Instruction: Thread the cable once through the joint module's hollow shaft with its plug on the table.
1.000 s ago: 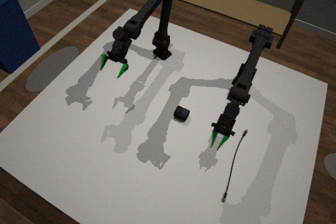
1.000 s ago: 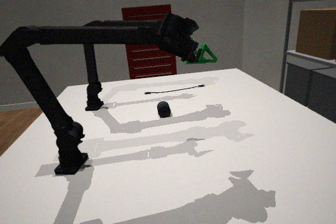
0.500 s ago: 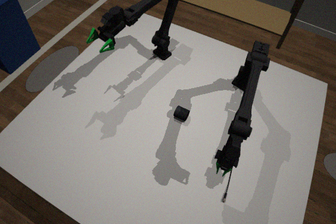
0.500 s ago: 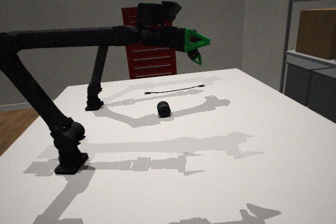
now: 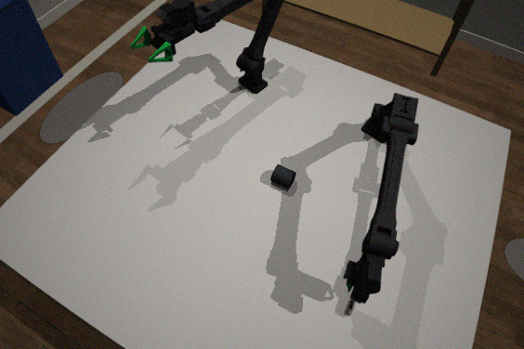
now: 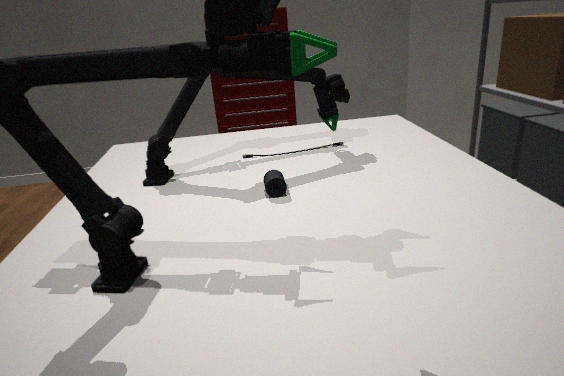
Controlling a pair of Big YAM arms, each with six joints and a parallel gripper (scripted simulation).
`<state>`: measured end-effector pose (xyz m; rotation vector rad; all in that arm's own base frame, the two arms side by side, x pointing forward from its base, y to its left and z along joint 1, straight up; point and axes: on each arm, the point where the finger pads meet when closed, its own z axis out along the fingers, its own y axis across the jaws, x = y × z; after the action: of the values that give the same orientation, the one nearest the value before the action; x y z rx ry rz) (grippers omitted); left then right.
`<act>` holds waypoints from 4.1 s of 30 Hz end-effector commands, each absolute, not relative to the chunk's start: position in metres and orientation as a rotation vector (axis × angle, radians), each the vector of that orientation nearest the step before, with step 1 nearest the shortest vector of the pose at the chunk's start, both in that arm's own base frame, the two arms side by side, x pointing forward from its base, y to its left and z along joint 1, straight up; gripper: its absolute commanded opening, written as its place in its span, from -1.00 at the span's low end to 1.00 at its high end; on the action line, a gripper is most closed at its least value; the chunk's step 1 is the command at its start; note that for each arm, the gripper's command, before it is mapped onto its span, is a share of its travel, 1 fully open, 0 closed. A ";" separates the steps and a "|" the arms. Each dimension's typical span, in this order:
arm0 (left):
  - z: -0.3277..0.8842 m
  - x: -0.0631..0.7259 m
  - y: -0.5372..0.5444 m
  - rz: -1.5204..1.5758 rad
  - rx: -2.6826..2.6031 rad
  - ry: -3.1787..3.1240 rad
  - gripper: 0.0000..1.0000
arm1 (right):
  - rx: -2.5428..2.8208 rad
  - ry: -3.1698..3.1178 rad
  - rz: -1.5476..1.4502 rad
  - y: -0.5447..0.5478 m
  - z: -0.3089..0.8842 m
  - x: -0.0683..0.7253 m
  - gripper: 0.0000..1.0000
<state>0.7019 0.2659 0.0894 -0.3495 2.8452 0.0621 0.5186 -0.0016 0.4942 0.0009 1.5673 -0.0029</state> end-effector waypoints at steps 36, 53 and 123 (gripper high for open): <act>0.108 0.709 0.284 0.070 -0.370 2.837 -0.47 | 0.000 1.552 0.013 0.003 0.505 0.519 0.92; 0.053 0.712 0.284 0.056 -0.384 2.872 -0.47 | 0.000 1.552 0.013 0.003 0.505 0.519 0.92; 0.123 0.721 0.293 0.068 -0.395 2.808 -1.00 | 0.000 1.552 0.013 0.003 0.505 0.519 0.92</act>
<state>0.7017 0.2841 0.0518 -0.3887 2.9151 0.0371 0.5186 -0.0015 0.4946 0.0010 1.5660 -0.0025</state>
